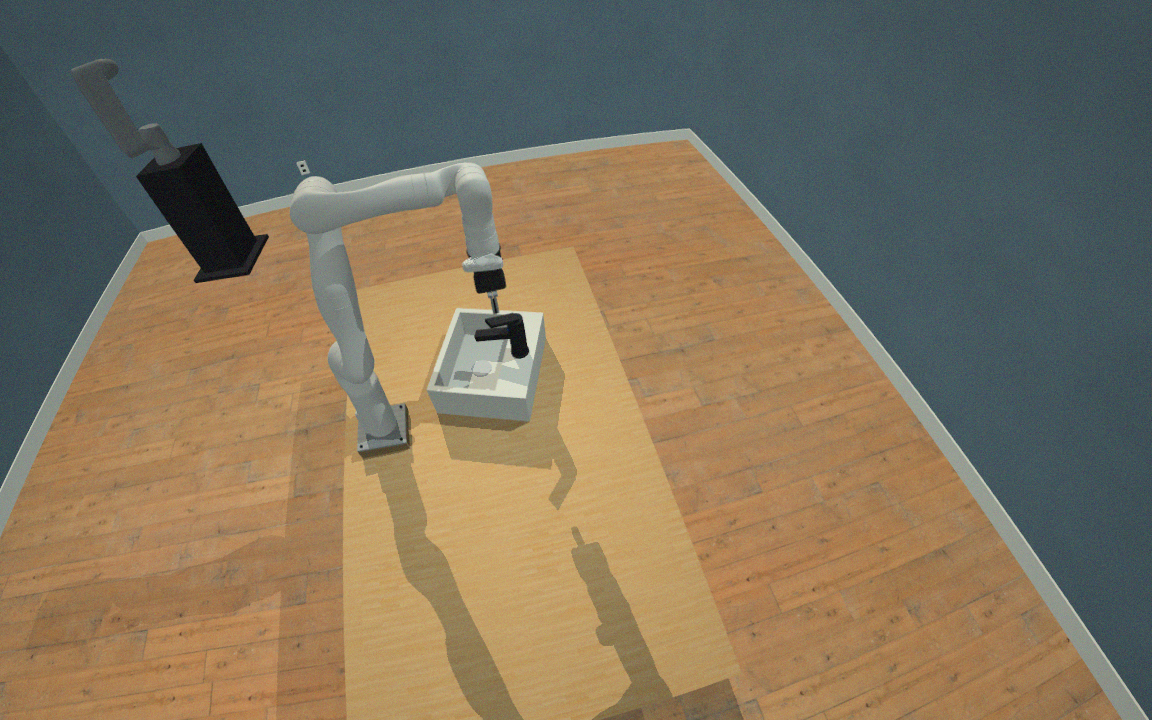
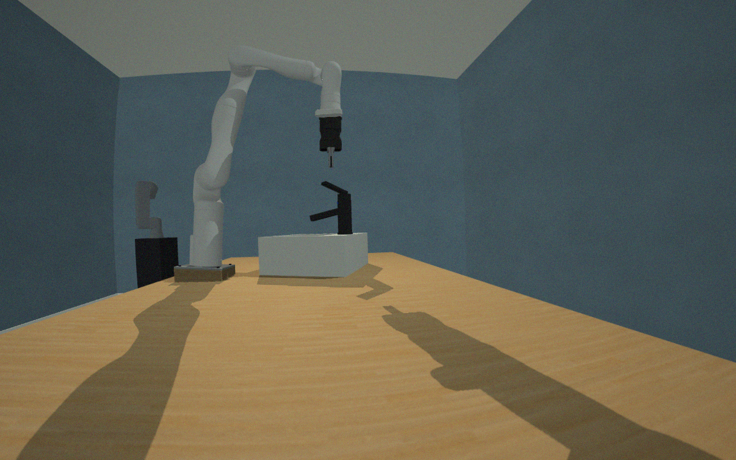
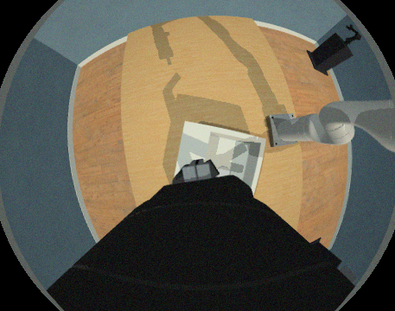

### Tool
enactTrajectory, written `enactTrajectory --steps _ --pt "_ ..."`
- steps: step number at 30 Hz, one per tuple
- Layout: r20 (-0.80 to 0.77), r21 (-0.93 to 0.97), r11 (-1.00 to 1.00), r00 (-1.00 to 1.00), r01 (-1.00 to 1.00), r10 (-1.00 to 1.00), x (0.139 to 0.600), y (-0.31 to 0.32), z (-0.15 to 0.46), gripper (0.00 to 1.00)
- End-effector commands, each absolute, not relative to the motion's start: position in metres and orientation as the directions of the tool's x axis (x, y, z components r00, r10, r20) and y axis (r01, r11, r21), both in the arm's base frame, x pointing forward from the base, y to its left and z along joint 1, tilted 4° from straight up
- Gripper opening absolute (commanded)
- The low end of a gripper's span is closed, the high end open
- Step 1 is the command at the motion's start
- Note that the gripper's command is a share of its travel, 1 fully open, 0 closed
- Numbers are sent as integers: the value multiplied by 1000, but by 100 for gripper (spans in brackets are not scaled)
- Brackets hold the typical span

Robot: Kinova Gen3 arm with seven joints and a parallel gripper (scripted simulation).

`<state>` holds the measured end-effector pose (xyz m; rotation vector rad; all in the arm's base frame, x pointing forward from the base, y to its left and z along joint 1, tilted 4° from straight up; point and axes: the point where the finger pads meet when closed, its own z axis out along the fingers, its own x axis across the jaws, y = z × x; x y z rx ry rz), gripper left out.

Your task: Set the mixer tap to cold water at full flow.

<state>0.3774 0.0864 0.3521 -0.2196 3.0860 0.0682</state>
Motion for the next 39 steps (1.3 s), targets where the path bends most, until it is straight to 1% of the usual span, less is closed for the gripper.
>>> enactTrajectory --steps 1,7,9,11,23,26,32,39 --pt "-55 42 977 -977 -209 -207 378 85 354 0" --pt "-63 29 909 -908 -417 -414 380 84 355 0" --pt "-63 29 909 -908 -417 -414 380 84 355 0" --pt "-65 25 876 -875 -483 -480 380 85 355 0" --pt "-69 -6 588 -586 -809 -807 382 88 357 0" --pt "-69 -9 559 -557 -829 -828 382 88 358 0" --pt "-66 -23 376 -374 -926 -925 382 91 359 0" --pt "-58 -38 161 -159 -986 -986 380 94 360 0"
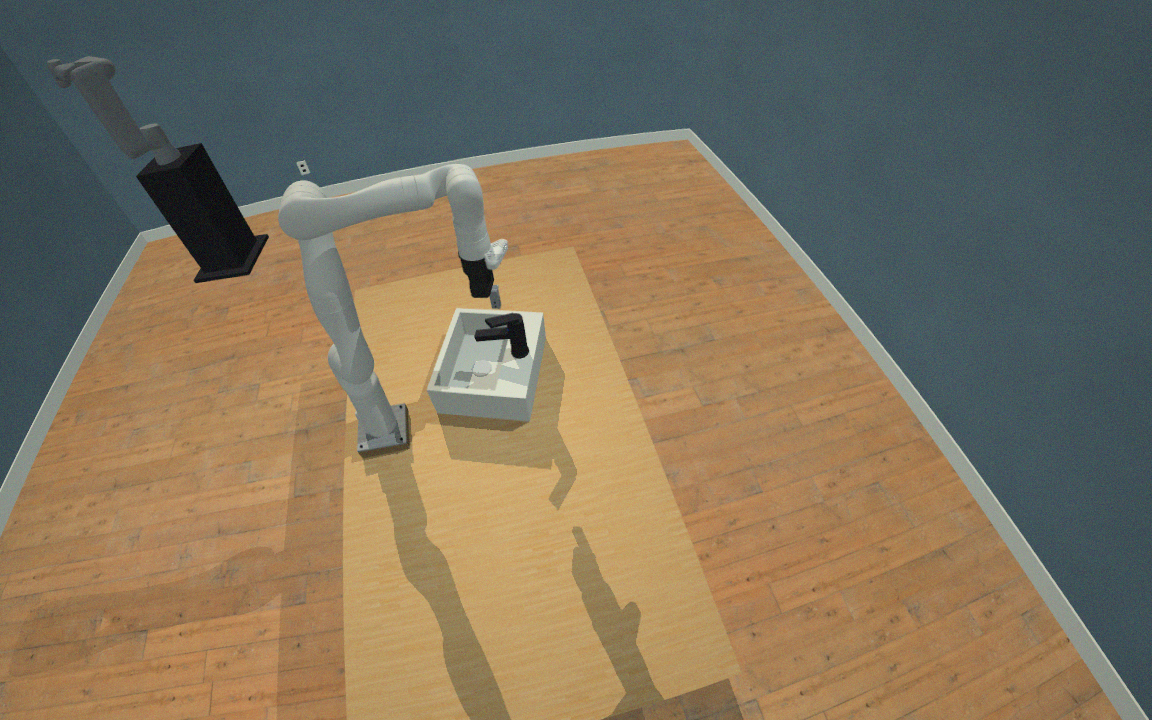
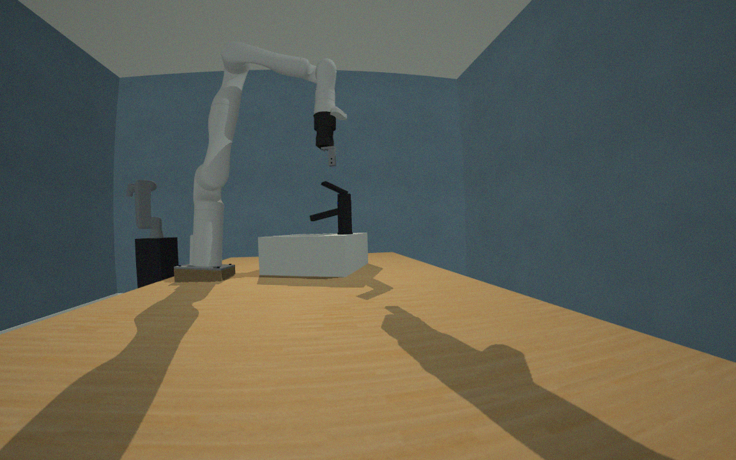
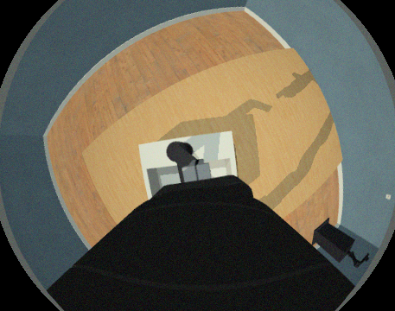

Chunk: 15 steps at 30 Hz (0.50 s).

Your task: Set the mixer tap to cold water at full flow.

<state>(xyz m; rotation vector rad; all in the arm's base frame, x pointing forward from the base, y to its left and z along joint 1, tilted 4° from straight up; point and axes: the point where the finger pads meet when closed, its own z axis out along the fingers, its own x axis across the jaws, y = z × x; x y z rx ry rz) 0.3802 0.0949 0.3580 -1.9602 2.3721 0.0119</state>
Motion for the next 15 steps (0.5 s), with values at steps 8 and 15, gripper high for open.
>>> enactTrajectory --steps 8,15 --pt "-50 -48 -10 13 -999 -999 378 97 360 0" --pt "-40 -57 -182 185 -982 -982 375 100 361 0"
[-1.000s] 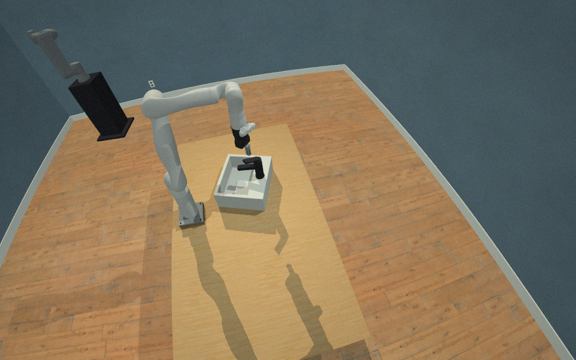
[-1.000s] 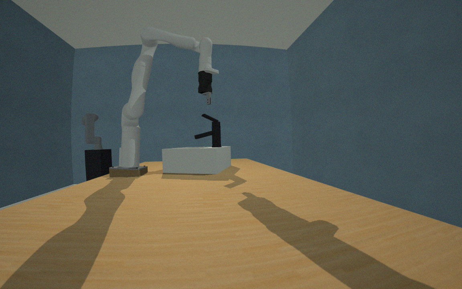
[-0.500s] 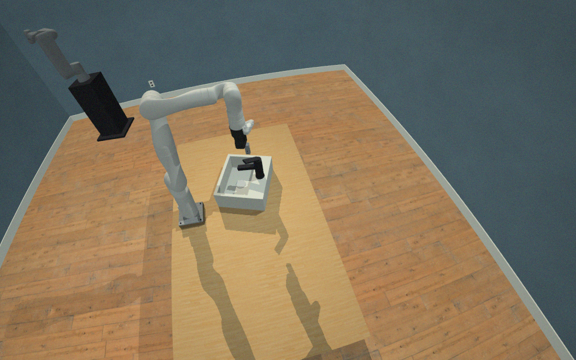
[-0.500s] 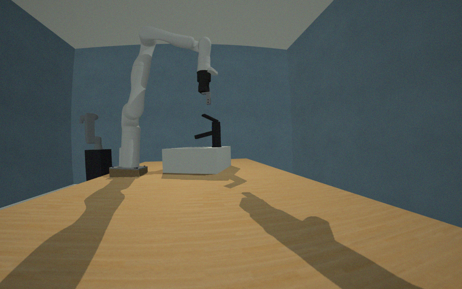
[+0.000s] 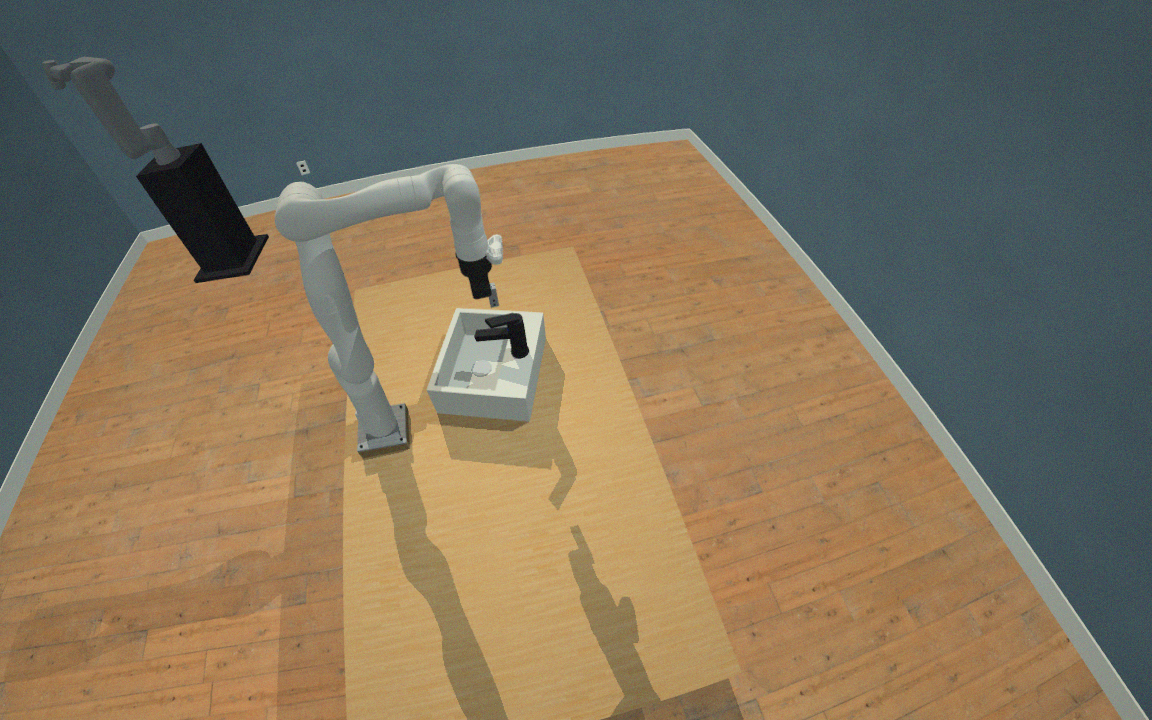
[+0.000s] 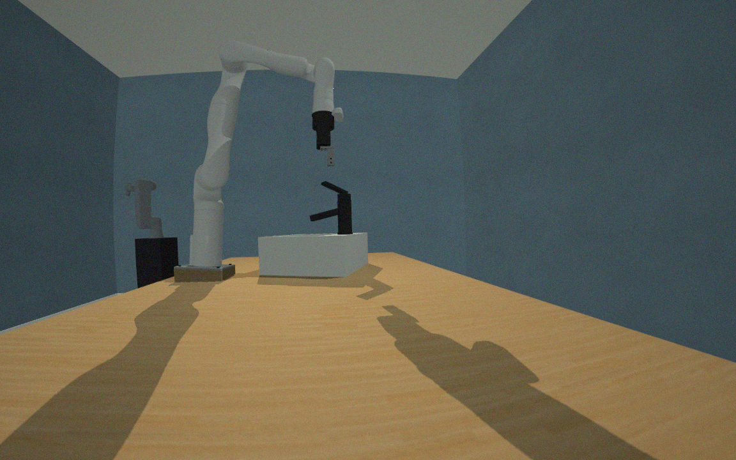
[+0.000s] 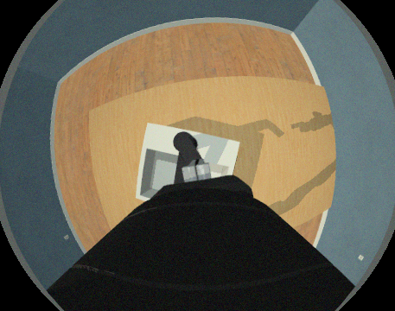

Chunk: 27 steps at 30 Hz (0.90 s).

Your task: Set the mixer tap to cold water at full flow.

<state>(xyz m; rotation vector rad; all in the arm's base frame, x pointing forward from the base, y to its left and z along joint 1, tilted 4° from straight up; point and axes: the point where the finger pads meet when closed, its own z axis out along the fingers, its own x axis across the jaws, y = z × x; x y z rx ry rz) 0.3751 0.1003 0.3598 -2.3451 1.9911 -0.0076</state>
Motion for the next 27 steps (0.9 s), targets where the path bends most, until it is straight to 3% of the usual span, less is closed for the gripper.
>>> enactTrajectory --steps 1,27 --pt "-39 -57 -204 206 -977 -978 374 100 361 0" --pt "-17 -67 -490 492 -869 -870 367 105 362 0"
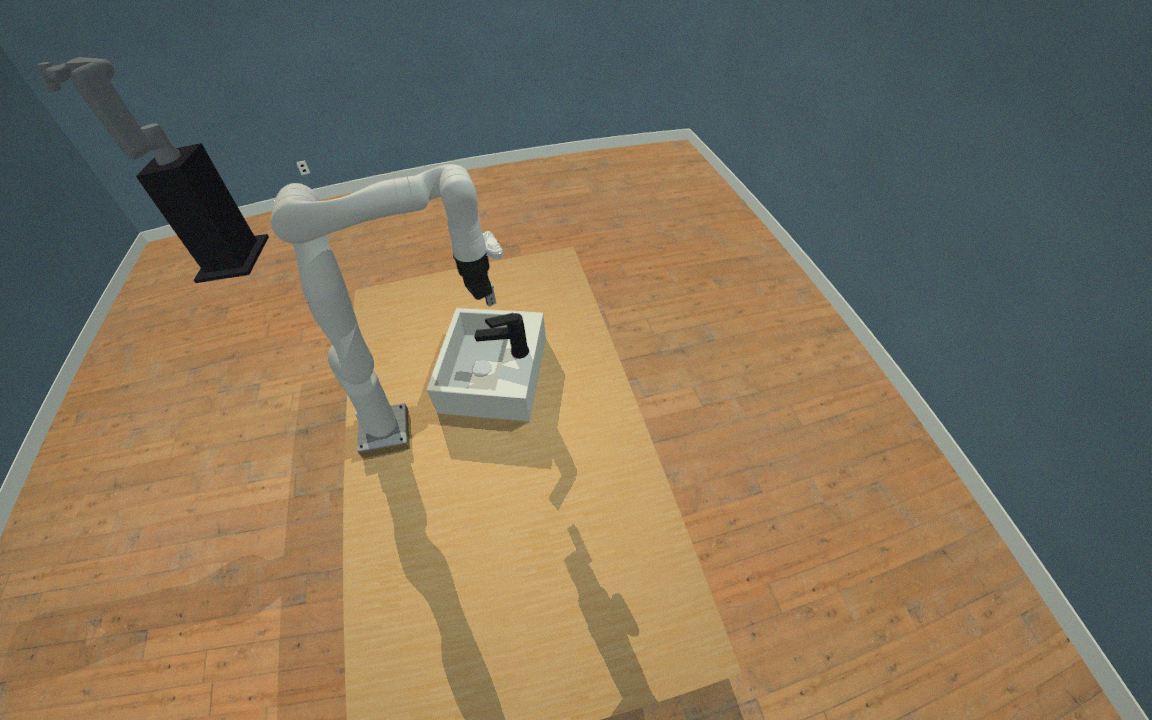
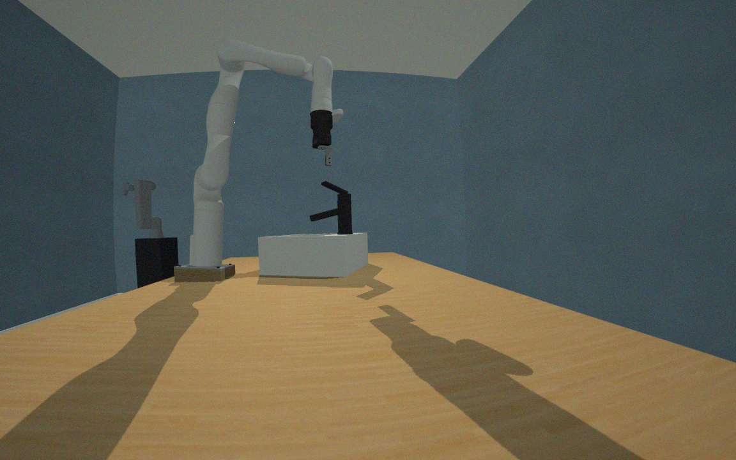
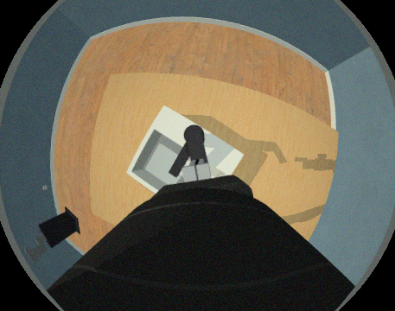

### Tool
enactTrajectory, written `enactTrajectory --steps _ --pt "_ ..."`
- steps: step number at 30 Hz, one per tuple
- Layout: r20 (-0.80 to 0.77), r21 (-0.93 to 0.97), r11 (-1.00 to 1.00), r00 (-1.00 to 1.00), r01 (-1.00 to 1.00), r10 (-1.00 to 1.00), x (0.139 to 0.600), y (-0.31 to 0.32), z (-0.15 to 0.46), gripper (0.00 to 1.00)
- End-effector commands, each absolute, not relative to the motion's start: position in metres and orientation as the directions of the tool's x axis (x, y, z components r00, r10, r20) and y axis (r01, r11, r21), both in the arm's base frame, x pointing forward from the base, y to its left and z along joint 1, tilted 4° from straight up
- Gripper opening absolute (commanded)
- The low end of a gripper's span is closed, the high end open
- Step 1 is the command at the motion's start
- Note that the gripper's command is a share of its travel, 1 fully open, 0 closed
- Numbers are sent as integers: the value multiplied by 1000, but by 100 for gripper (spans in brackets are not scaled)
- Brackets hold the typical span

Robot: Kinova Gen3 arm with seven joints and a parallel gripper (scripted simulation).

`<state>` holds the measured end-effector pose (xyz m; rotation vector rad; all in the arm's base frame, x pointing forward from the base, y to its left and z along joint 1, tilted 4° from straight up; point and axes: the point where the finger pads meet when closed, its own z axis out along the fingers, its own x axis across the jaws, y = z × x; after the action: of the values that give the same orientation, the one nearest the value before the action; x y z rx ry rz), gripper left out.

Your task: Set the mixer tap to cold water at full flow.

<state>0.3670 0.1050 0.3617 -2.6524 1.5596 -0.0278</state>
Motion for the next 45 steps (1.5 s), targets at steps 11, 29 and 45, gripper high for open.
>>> enactTrajectory --steps 11,29,45 --pt "-14 -68 -525 527 -848 -850 366 105 363 0" --pt "-14 -68 -529 531 -846 -848 366 106 363 100" --pt "-14 -68 -529 531 -846 -848 366 106 363 100"
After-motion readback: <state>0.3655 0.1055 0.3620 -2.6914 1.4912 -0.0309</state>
